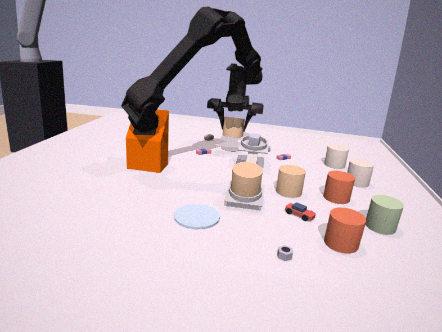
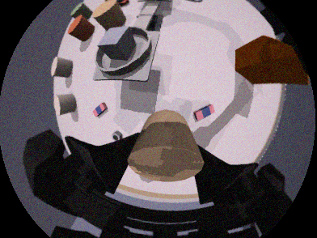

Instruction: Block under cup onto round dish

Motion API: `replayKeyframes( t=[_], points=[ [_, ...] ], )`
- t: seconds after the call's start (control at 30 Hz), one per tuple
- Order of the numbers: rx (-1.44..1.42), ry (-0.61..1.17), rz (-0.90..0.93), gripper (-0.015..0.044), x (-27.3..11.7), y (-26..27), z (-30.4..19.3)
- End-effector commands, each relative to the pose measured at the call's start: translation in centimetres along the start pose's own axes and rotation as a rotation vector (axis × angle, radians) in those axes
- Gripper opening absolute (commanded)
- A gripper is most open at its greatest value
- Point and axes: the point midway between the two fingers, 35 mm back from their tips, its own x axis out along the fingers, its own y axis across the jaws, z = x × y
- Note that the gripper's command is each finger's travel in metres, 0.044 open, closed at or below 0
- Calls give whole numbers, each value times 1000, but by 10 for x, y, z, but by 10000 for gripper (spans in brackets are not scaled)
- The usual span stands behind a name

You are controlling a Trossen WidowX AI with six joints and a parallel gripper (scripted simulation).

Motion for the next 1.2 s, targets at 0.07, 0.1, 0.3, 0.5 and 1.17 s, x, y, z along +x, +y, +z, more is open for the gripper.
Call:
replayKeyframes(
  t=[0.07, 0.1, 0.3, 0.5, 1.17],
  points=[
    [12, 11, 8, 0, 9, -2, -6],
    [12, 11, 9, 0, 14, -2, -6],
    [12, 10, 9, 0, 42, -2, -5],
    [12, 10, 9, 0, 43, -2, -5],
    [21, 14, 7, 184, 56, -1, -6]
  ],
)
